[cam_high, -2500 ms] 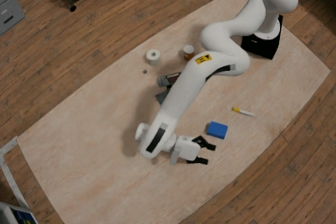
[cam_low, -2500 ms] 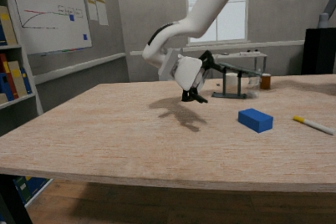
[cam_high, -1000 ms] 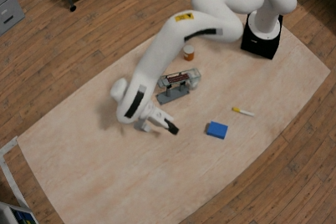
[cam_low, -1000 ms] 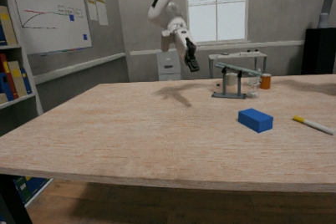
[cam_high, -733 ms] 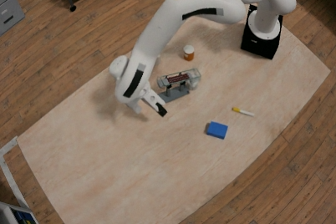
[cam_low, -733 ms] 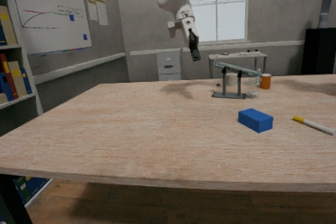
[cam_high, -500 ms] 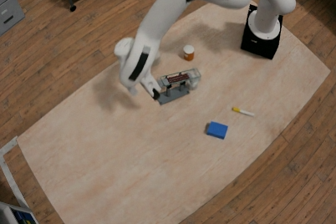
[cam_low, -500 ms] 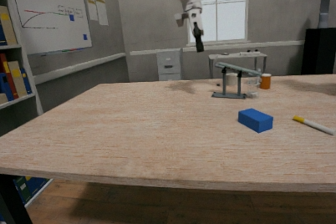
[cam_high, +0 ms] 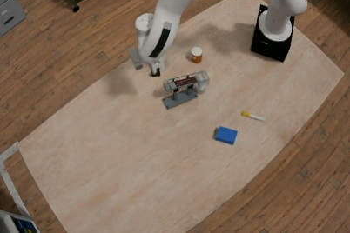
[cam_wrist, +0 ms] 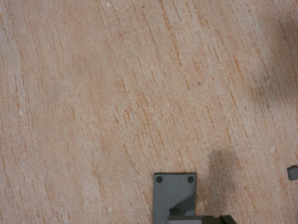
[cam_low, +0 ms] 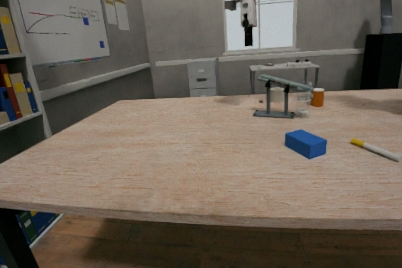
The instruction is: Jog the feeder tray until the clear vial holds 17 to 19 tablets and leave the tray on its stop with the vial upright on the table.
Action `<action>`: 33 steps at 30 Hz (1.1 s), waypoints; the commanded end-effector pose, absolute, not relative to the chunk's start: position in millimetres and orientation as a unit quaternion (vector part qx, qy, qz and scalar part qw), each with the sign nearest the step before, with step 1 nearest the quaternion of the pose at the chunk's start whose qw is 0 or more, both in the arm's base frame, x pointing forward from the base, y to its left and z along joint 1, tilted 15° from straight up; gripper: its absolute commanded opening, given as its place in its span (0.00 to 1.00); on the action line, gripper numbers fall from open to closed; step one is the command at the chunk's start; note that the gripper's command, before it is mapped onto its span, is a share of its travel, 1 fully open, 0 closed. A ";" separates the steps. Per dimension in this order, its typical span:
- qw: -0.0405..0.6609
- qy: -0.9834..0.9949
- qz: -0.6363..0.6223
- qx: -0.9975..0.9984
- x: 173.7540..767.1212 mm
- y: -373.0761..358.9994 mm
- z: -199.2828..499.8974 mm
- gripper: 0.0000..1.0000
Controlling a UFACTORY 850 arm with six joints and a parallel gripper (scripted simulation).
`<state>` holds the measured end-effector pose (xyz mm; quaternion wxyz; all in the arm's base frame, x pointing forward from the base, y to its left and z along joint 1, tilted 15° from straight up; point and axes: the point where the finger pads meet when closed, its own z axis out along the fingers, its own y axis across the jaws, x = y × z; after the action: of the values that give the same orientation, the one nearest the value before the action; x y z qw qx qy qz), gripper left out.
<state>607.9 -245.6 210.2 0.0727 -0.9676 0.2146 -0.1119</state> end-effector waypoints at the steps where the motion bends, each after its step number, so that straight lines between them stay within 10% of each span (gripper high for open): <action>1: 0.070 0.216 -0.113 -0.967 608.0 -246.9 211.8 0.00; 33: 0.071 0.216 -0.110 -0.968 635.1 -236.1 106.9 0.00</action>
<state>632.2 -236.4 113.5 0.0709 -0.9677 0.2160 -0.1091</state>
